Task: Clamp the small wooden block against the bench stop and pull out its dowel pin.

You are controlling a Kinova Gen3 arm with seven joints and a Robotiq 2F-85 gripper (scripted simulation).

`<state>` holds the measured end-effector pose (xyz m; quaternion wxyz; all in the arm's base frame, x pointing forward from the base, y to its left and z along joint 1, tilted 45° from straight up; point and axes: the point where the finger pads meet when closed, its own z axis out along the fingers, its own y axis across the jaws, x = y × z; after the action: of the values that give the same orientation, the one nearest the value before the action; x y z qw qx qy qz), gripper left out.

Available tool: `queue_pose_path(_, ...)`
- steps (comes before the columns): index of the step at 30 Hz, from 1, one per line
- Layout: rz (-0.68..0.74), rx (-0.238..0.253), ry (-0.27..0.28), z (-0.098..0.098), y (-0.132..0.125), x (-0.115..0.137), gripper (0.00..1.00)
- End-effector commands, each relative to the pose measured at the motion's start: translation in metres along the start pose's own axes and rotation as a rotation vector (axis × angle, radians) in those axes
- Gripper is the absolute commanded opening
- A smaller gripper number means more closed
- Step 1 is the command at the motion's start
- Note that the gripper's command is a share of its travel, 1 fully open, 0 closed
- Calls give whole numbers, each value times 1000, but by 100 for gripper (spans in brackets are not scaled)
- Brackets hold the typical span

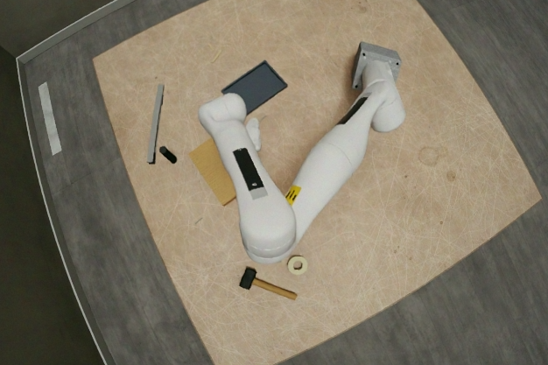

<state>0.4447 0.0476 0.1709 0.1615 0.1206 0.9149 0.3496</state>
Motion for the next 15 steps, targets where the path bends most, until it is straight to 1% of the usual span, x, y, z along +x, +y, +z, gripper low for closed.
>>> queue_pose_path(1,-15,0,-3,-1,0,-1,10)
queue_pose_path(15,-98,0,-3,-1,0,-1,10)
